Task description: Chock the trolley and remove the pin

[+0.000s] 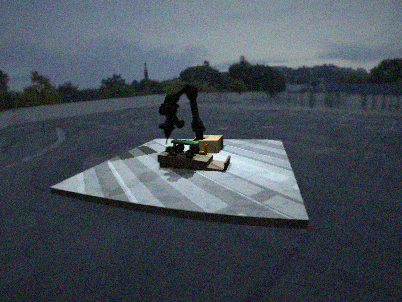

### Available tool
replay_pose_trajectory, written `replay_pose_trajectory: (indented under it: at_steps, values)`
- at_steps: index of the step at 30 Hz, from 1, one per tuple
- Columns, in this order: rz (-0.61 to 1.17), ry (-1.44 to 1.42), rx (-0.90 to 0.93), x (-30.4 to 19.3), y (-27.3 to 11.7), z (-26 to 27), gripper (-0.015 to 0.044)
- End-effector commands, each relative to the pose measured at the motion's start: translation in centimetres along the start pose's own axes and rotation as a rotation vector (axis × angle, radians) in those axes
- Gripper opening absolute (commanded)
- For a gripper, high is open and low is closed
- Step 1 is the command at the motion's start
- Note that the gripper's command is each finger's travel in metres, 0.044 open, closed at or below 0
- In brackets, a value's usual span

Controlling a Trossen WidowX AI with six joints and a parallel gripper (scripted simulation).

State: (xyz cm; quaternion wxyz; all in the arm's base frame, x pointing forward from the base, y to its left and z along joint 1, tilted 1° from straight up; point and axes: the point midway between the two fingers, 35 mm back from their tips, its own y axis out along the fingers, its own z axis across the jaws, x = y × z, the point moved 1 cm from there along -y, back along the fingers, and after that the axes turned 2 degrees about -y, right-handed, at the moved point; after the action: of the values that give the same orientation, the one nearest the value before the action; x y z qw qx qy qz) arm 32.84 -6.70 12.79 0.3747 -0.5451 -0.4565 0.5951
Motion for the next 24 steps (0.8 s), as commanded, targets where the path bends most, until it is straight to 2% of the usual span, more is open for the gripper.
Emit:
replay_pose_trajectory:
  at_steps: [1, 10, 24]
  values:
    - [0.004, -0.003, -0.006, -0.8, 0.0, -0.1, 0.0000]
    - [0.005, -0.004, -0.006, -1.6, 0.0, 0.2, 0.0000]
    - [0.005, -0.005, -0.002, -1.5, 0.3, 4.9, 0.0000]
